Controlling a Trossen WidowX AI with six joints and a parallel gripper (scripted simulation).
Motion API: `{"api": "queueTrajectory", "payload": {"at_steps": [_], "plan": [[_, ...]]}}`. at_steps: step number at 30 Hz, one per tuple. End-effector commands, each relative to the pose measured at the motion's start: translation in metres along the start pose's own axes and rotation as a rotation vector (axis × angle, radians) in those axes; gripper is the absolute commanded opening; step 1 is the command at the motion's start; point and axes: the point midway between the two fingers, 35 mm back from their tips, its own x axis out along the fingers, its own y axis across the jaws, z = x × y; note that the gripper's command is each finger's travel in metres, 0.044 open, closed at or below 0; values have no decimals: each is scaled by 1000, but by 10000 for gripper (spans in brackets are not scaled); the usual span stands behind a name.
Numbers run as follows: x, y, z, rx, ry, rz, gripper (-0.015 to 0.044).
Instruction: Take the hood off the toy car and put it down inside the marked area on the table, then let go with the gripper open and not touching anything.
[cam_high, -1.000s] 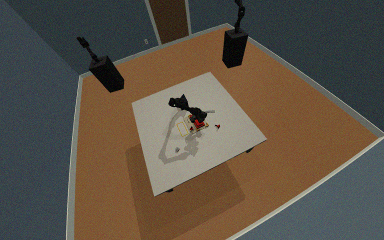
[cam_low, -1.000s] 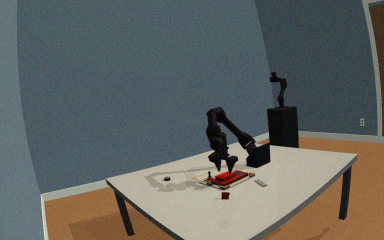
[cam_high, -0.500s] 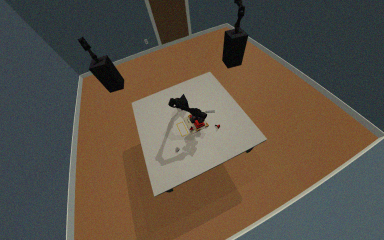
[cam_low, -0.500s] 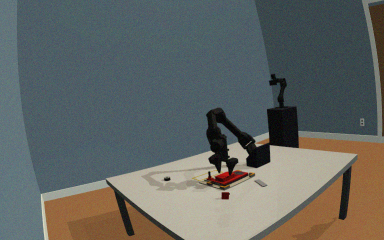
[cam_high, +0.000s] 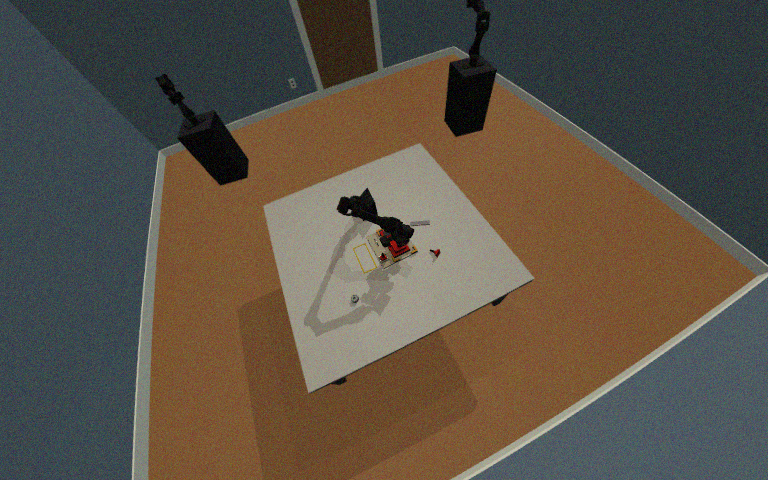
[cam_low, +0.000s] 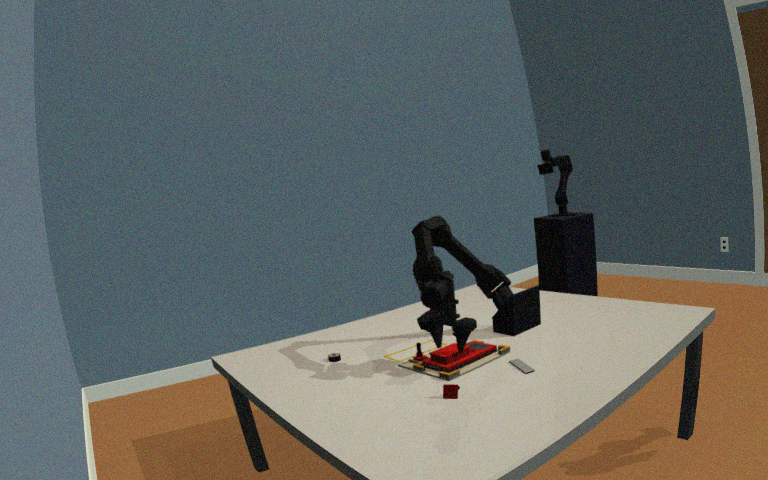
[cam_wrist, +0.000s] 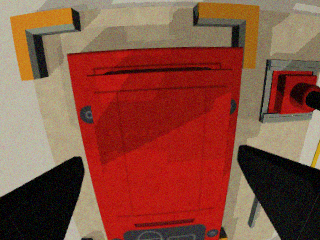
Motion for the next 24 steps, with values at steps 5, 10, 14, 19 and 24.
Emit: {"api": "queueTrajectory", "payload": {"at_steps": [5, 10, 14, 19, 24], "plan": [[5, -1, -1, -4, 2, -4, 440], [8, -1, -1, -4, 2, -4, 440], [10, -1, -1, -4, 2, -4, 440], [12, -1, -1, -4, 2, -4, 440], [15, -1, -1, -4, 2, -4, 440]]}}
